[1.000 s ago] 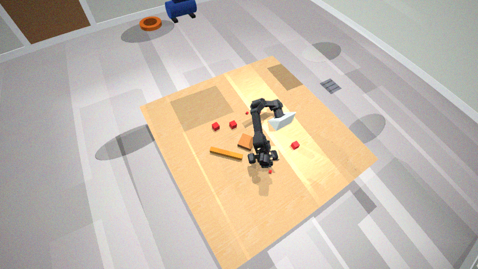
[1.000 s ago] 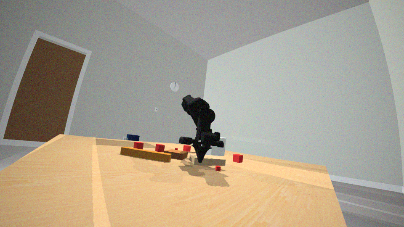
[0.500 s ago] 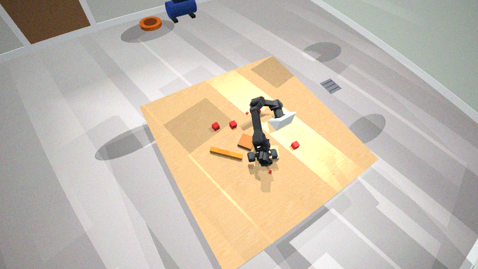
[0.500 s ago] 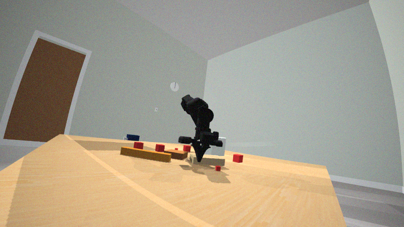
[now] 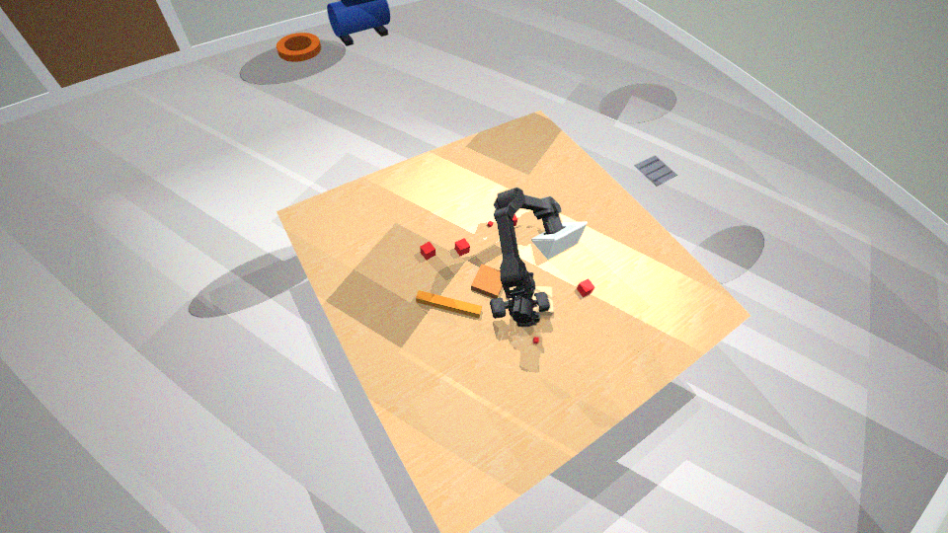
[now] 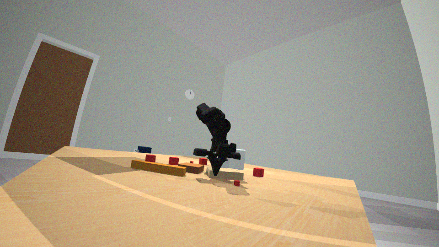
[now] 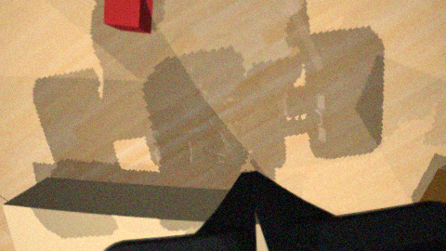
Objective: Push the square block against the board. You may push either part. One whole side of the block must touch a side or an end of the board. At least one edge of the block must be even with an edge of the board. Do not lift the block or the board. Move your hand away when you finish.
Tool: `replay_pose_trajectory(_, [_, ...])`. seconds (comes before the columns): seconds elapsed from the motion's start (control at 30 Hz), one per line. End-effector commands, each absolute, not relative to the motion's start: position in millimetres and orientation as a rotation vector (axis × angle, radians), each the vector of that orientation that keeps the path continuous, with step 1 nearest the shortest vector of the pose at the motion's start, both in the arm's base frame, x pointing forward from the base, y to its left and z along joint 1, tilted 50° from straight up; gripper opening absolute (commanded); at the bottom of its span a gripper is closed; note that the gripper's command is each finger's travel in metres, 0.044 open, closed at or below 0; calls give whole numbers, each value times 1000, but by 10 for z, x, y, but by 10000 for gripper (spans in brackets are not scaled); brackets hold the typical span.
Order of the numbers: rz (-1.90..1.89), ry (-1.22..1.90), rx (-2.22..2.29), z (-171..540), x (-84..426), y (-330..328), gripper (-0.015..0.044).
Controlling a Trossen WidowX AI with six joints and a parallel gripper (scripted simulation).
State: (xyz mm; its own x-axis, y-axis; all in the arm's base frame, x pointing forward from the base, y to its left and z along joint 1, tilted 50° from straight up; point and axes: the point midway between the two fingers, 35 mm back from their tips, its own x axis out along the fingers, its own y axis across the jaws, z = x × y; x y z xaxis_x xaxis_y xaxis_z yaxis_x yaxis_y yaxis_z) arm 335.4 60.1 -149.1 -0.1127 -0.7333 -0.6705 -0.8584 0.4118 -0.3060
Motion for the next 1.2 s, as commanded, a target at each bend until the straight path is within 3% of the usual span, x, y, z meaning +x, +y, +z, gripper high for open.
replay_pose_trajectory(0.0, [202,1898,-1370,-1472,3302,540,0])
replay_pose_trajectory(1.17, [202,1899,-1371,-1313,3150,422,0])
